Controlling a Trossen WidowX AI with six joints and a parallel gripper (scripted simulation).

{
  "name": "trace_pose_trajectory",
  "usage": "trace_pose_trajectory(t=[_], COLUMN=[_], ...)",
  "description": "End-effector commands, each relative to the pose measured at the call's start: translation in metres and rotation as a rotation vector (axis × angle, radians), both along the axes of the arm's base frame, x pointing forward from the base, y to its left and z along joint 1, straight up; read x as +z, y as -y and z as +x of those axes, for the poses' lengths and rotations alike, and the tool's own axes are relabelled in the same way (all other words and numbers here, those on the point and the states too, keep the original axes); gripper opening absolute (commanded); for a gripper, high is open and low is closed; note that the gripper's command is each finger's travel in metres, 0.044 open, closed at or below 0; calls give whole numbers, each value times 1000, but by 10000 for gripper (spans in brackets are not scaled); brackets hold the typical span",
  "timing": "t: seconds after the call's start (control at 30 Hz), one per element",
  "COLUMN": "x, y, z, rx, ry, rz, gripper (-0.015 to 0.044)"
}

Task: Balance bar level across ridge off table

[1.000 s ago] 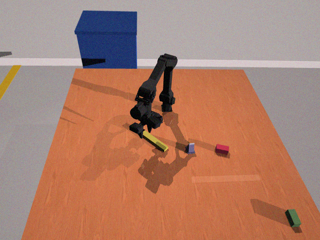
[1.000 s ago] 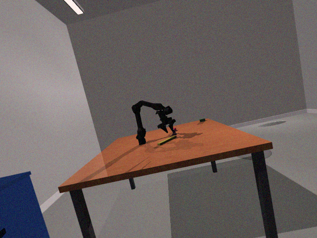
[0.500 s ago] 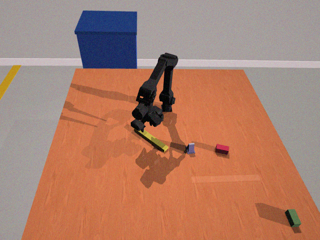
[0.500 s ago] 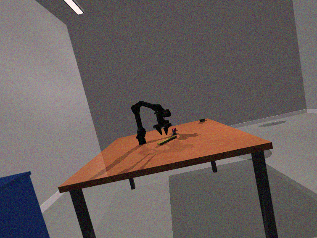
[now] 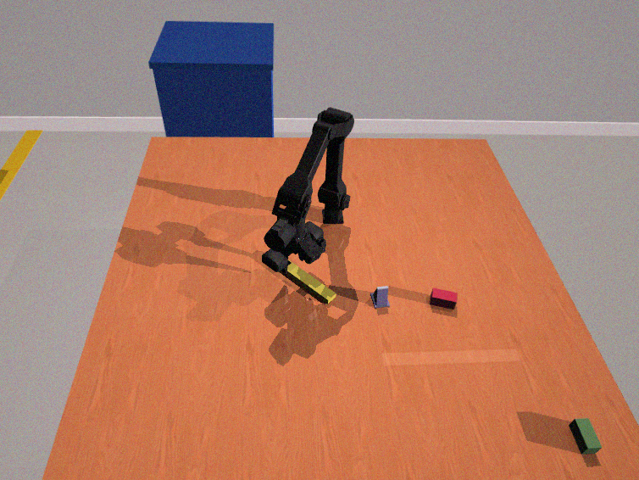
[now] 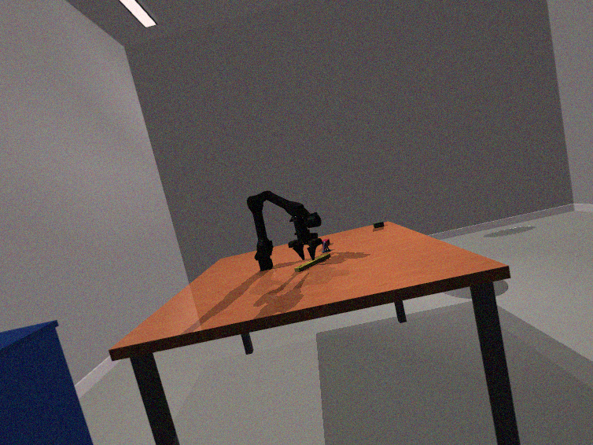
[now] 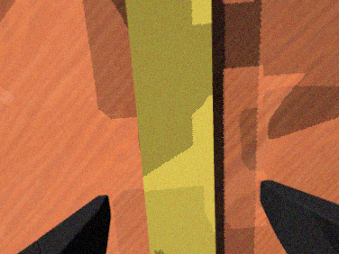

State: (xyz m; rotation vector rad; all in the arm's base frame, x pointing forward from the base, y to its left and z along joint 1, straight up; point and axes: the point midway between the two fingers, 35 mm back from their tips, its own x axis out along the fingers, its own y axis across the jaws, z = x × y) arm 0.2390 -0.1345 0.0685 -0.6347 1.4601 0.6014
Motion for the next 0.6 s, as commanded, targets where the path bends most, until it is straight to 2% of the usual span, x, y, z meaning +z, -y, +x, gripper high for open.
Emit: trace_pose_trajectory(t=[0.0, 0.57], x=[-7, -22], y=[0, 0], z=[-1, -1], rx=[-4, -4], ry=[-6, -6], rz=[0, 0], gripper=[315, 315])
